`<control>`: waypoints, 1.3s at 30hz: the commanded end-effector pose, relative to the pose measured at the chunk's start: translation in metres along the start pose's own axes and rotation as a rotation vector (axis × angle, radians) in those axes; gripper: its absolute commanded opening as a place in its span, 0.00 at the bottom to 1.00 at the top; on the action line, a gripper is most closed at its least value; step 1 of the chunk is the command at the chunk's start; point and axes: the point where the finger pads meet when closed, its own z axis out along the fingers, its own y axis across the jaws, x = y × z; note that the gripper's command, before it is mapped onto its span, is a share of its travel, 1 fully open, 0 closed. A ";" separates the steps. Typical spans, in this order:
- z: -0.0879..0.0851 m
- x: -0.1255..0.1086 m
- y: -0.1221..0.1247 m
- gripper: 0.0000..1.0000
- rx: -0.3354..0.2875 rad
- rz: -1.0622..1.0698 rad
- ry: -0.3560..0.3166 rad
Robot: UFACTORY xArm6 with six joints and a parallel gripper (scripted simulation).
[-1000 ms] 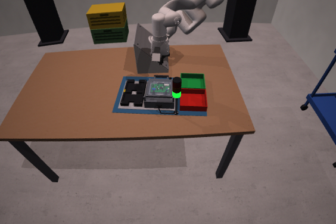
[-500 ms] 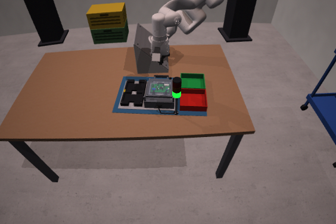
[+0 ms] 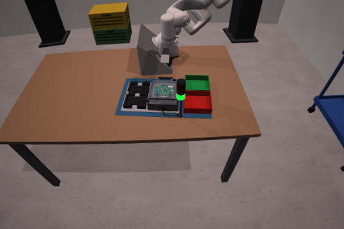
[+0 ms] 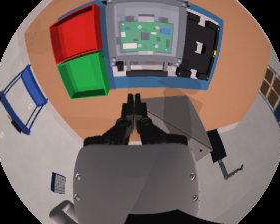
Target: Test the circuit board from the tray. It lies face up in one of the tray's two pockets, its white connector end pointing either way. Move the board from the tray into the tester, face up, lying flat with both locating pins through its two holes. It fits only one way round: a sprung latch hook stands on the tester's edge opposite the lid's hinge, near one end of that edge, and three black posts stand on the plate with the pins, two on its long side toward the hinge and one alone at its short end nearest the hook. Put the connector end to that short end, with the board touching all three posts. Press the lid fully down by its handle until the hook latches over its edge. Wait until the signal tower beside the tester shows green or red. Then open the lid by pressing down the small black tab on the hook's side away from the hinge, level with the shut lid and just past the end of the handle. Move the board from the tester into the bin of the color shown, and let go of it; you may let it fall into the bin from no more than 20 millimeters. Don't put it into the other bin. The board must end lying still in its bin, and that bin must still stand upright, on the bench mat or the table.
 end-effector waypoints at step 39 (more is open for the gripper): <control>0.065 0.001 -0.038 0.00 -0.002 -0.001 0.003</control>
